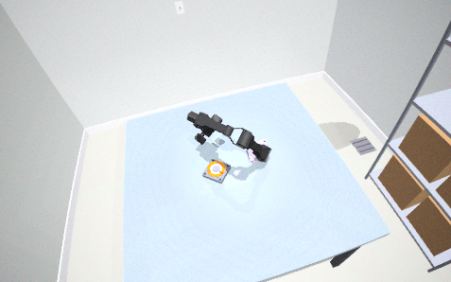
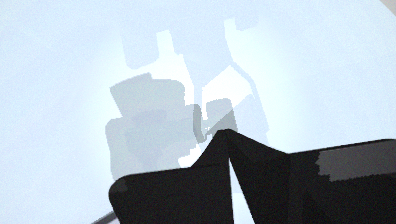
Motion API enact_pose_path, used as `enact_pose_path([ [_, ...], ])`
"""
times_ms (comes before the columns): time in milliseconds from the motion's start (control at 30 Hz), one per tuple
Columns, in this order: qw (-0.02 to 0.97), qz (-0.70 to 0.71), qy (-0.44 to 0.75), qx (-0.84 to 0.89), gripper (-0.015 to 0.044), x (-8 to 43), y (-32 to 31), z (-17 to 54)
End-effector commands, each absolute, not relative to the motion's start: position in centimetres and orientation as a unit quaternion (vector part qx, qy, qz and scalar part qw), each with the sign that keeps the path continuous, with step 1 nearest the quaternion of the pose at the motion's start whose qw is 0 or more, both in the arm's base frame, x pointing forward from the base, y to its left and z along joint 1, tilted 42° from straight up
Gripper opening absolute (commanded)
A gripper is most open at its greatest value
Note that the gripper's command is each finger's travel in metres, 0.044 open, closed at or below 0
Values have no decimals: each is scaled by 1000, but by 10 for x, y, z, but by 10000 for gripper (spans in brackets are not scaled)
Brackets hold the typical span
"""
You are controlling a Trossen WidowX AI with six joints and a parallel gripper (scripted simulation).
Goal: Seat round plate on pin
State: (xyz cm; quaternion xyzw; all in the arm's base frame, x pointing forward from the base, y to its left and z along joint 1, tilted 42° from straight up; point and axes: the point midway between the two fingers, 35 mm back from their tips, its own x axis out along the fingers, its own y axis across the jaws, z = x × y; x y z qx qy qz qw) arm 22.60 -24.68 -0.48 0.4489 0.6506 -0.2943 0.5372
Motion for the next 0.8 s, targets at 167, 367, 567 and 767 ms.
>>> enact_pose_path([
  [167, 647, 3, 671, 363, 0, 264, -128, 73],
  [367, 695, 192, 622, 304, 0, 268, -53, 127],
  [567, 695, 192, 622, 304, 0, 266, -53, 127],
  [767, 696, 192, 622, 304, 0, 270, -41, 112],
])
